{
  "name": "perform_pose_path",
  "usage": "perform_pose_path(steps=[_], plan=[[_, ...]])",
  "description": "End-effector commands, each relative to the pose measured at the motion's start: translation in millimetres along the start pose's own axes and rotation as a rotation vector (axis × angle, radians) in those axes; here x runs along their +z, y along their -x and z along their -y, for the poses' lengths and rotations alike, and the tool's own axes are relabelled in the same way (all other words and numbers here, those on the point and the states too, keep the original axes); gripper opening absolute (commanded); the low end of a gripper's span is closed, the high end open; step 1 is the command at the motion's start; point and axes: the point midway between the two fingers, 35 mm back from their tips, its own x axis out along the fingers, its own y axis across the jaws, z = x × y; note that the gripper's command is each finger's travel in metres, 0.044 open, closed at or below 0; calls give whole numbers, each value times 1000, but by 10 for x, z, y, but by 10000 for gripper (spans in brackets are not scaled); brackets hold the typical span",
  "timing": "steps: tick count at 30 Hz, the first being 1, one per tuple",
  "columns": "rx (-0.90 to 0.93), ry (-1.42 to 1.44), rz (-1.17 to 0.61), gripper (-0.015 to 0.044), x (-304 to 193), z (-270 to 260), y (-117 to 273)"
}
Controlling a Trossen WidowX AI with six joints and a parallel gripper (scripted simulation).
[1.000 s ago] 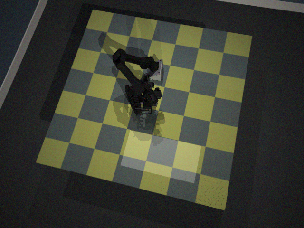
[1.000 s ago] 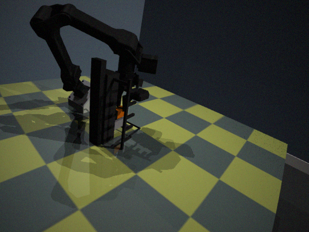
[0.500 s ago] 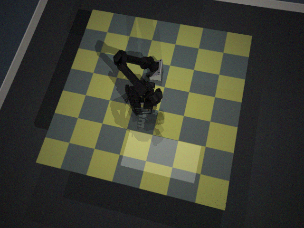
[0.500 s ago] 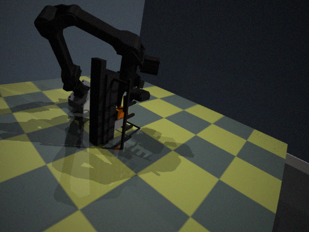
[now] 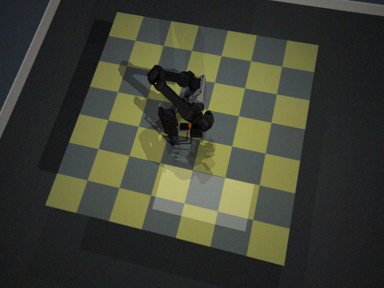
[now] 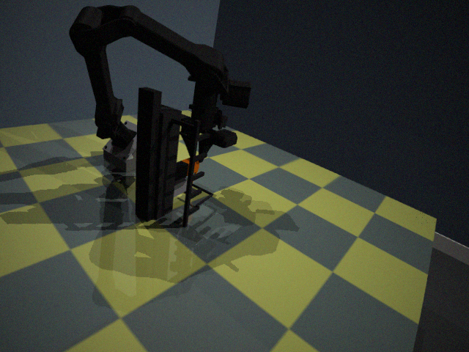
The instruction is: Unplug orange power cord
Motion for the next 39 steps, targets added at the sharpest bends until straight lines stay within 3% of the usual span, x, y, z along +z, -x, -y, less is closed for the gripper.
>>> perform_pose_path(steps=[1,13,17,22,39], plan=[[-4,-4,9,26,59,13,24],[-4,-3,6,341,-2,-1,0],[-5,-3,8,440,213,14,52],[-5,-3,9,440,601,-1,128],[-5,-3,9,440,601,-1,128]])
